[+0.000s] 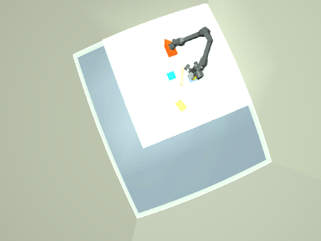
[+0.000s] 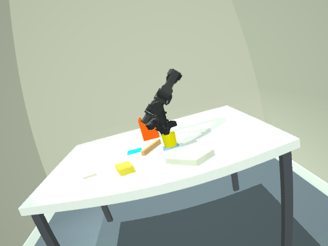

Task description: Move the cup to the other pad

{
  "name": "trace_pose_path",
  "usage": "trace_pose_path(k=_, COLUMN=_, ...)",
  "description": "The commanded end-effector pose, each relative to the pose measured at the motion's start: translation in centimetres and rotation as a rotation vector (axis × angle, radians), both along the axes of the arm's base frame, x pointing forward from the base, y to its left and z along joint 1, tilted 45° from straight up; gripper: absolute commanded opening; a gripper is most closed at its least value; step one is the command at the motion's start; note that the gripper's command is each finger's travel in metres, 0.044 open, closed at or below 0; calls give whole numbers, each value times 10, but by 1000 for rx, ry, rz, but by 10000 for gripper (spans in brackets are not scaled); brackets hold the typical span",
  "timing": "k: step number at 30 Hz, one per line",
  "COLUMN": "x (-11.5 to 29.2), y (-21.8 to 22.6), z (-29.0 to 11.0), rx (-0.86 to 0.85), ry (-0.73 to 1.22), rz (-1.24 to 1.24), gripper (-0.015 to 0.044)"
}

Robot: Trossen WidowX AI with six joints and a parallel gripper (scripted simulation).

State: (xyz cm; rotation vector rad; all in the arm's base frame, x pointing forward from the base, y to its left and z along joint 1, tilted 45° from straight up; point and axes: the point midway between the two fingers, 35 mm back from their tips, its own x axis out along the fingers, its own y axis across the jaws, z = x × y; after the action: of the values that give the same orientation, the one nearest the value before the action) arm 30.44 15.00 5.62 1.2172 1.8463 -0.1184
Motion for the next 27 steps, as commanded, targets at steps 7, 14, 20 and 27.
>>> trace_pose_path(k=7, x=2, y=-7, z=7, rx=0, ry=0, rz=-1, gripper=0)
trace_pose_path(k=14, x=4, y=-26, z=25, rx=0, ry=1, rz=-4, gripper=0)
trace_pose_path(k=20, x=4, y=-39, z=36, rx=2, ry=2, rz=-6, gripper=0)
trace_pose_path(k=27, x=4, y=-37, z=33, rx=4, ry=9, rz=-9, gripper=0)
